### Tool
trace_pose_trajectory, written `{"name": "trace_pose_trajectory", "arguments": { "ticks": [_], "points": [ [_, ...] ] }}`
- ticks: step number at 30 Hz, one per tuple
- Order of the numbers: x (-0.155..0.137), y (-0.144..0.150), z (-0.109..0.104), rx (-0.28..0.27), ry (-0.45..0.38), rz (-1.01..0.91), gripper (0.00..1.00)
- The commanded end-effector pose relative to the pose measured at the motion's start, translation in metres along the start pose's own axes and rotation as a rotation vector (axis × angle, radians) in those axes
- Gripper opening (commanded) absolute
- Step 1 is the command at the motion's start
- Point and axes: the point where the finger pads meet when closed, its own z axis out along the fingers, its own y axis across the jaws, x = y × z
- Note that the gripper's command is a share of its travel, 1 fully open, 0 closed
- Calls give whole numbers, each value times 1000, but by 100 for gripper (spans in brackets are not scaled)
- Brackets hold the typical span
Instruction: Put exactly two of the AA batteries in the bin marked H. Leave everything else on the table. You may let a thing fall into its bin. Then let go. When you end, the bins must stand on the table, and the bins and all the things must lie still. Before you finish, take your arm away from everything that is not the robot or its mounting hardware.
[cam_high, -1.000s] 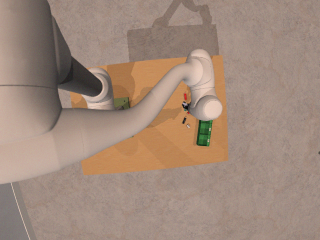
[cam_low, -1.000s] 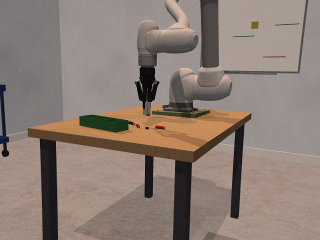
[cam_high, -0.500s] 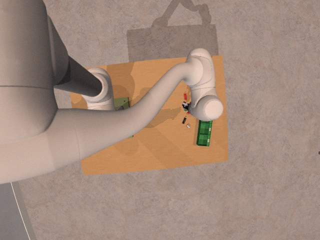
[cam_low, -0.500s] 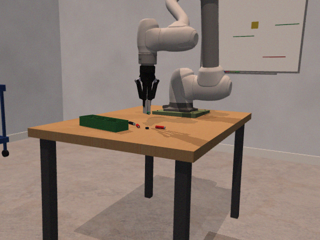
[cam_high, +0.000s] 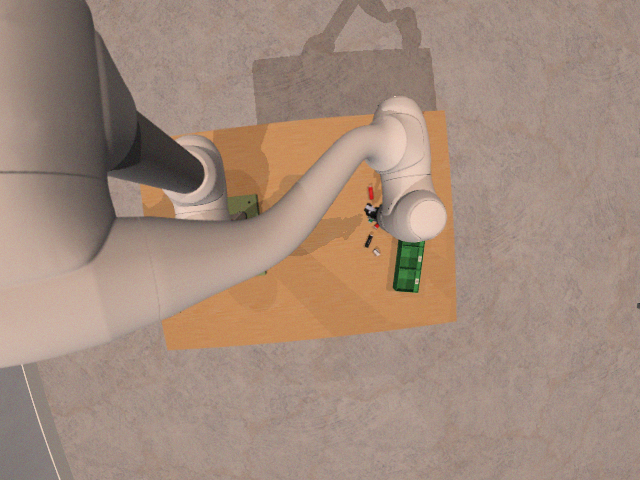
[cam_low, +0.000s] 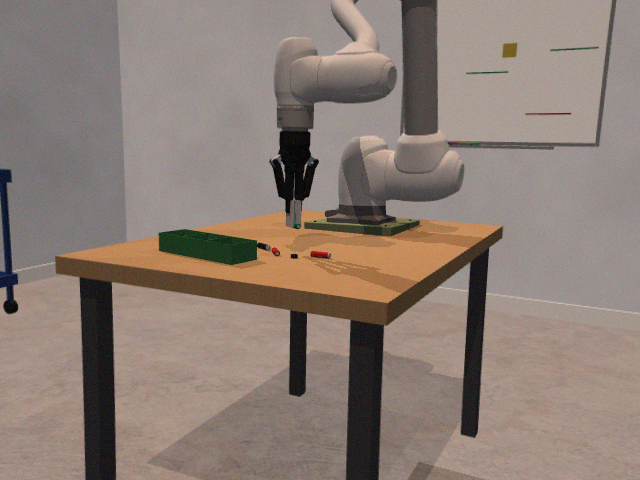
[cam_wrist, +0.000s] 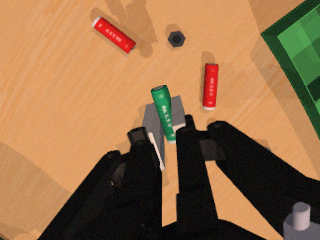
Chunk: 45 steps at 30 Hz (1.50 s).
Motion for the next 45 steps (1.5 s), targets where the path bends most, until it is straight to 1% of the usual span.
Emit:
{"name": "trace_pose_trajectory", "arguments": {
  "ticks": [1, 33, 45],
  "points": [
    [1, 1, -2, 0, 4, -1, 5],
    [1, 1, -2, 0, 4, -1, 5],
    [-38, 61, -2, 0, 4, -1, 5]
  ]
}}
